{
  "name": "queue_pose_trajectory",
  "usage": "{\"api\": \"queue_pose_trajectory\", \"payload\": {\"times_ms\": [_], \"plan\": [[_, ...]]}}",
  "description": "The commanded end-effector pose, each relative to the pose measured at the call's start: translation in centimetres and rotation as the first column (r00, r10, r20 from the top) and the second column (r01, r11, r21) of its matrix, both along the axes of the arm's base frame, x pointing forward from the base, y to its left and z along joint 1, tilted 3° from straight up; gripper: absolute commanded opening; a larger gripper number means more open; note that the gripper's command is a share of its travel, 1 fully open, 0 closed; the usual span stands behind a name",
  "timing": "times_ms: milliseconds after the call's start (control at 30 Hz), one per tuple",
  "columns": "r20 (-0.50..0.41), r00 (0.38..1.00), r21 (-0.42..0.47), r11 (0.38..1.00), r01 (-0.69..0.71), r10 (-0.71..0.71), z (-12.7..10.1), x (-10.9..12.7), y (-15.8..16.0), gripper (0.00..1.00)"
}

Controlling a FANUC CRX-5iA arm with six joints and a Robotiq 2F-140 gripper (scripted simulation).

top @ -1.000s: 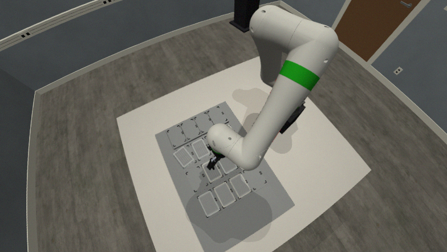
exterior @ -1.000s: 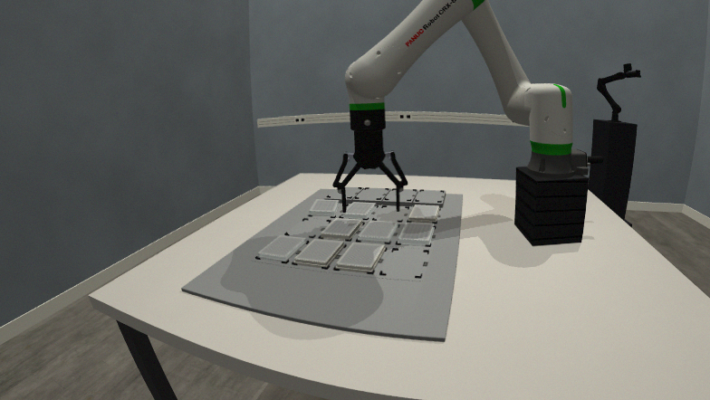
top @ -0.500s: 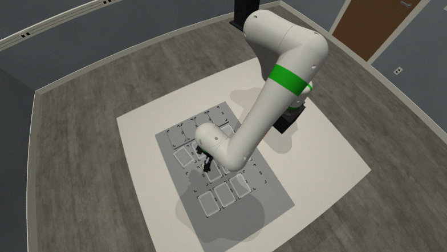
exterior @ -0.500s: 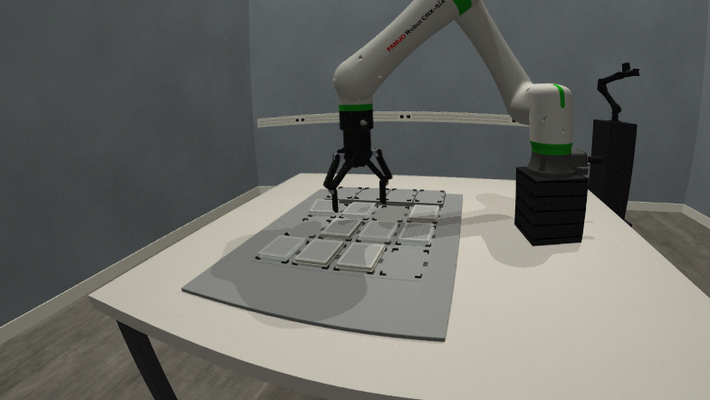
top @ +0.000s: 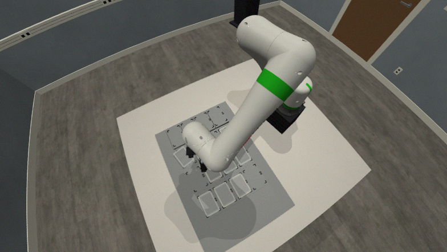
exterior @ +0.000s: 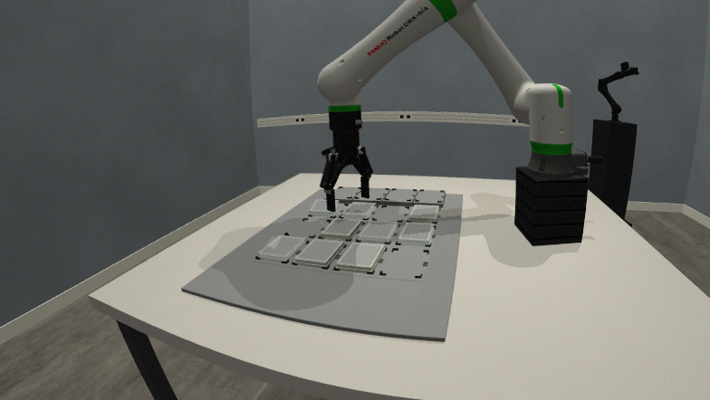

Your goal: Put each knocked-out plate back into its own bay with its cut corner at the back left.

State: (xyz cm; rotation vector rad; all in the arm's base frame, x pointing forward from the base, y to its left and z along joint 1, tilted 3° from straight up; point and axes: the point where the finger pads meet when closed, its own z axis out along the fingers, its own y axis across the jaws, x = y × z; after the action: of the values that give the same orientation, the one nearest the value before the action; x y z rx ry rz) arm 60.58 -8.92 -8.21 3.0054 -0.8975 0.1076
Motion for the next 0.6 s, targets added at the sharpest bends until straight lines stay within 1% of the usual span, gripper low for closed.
{"api": "queue_pose_trajectory", "payload": {"times_ms": [0,100,233,467,533,567], "plan": [[-0.013,0.992,0.019,0.992,-0.128,0.128,0.1,1.1,-1.0,1.00],[-0.014,0.974,0.014,0.974,-0.226,0.226,0.1,2.0,-1.8,1.00],[-0.015,0.935,0.007,0.935,-0.353,0.353,0.1,3.1,-2.9,1.00],[-0.020,0.829,-0.004,0.829,-0.560,0.560,0.0,5.1,-4.9,1.00],[-0.020,0.829,-0.004,0.829,-0.560,0.560,0.0,5.1,-4.9,1.00],[-0.021,0.809,-0.006,0.810,-0.587,0.587,0.0,5.4,-5.2,1.00]]}}
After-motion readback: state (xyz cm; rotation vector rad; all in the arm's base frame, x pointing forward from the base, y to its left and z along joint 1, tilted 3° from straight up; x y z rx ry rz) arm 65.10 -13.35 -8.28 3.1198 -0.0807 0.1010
